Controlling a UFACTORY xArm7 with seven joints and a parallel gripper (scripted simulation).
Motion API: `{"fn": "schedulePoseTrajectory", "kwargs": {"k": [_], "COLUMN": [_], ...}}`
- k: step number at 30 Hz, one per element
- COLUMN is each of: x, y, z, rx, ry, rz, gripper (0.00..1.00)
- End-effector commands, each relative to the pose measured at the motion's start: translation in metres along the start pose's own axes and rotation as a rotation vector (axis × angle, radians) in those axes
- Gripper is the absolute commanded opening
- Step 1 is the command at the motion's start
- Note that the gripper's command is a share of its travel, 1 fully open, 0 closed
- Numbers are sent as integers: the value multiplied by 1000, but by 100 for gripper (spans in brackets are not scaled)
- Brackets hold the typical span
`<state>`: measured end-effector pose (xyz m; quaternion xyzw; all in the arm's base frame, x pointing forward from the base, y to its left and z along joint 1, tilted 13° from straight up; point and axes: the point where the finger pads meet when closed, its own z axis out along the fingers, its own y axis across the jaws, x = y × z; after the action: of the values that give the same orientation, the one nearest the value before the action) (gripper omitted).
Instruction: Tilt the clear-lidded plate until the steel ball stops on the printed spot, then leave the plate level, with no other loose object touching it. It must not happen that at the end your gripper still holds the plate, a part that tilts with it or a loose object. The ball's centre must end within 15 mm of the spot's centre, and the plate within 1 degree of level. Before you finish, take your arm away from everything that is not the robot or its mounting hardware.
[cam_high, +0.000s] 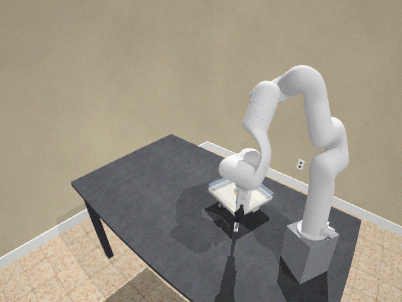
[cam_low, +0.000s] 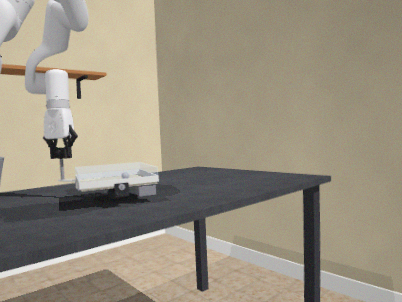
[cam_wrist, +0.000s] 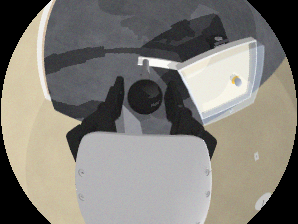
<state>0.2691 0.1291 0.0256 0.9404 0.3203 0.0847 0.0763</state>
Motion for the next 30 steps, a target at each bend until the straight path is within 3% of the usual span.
{"fn": "schedulePoseTrajectory", "kwargs": {"k": [1,30], "x": [1,1], "y": [0,0], "z": [-2,-44], "rx": [-1,-1], "ry": [2,2], "rz": [0,0], "gripper": [61,61]}}
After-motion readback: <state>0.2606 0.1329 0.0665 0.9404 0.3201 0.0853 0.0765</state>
